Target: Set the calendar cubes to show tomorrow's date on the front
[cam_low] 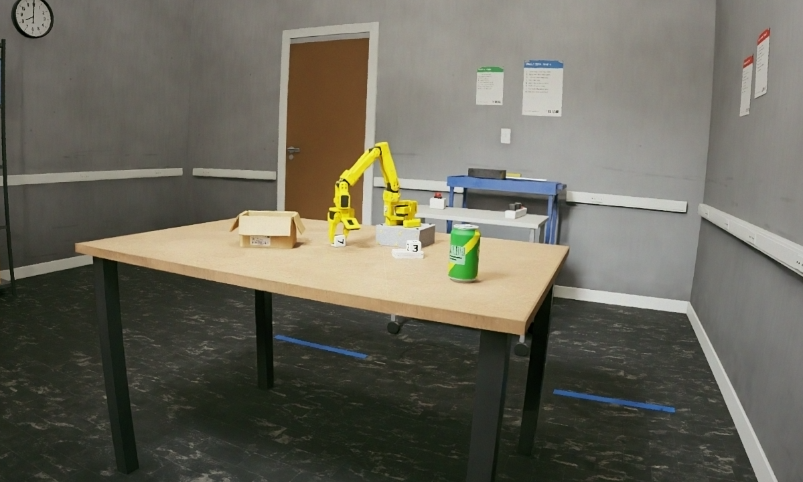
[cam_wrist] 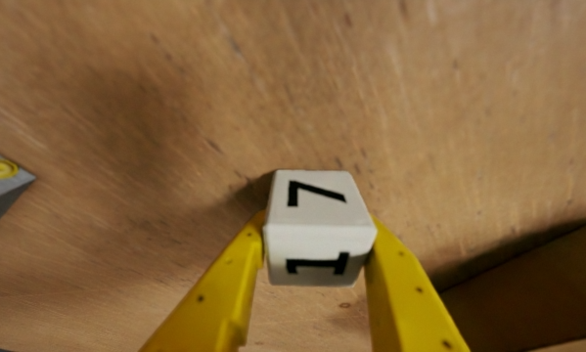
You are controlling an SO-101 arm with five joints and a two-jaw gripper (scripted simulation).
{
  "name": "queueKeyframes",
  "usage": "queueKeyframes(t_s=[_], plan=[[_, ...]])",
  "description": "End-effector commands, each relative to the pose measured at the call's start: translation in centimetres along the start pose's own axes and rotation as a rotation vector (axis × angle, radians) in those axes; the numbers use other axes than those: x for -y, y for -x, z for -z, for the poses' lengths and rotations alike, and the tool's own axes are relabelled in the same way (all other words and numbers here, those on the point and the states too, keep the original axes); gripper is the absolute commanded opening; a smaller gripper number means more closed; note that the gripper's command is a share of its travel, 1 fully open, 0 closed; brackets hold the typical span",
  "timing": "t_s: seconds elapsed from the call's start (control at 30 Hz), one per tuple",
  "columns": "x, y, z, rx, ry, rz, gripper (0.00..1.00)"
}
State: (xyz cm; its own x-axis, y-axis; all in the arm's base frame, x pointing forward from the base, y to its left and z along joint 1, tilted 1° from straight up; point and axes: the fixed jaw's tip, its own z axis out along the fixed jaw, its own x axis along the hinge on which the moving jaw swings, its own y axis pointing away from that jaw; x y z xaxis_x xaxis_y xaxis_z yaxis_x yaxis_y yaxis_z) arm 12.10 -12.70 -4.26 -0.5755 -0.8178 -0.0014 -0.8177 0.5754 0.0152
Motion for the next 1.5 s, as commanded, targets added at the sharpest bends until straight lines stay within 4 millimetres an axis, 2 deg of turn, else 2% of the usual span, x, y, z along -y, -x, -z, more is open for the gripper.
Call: queueKeyframes(t_s=[0.0,0.7,1.13,1.47], plan=[[0.0,0.2,0.1,0.003,0.011,0.003,0.0],[-0.3,0.2,4.6,0.003,0.011,0.003,0.0],[-0.3,0.3,4.8,0.003,0.011,0.013,0.0],[-0.1,2.3,4.8,0.001,0.011,0.134,0.0]])
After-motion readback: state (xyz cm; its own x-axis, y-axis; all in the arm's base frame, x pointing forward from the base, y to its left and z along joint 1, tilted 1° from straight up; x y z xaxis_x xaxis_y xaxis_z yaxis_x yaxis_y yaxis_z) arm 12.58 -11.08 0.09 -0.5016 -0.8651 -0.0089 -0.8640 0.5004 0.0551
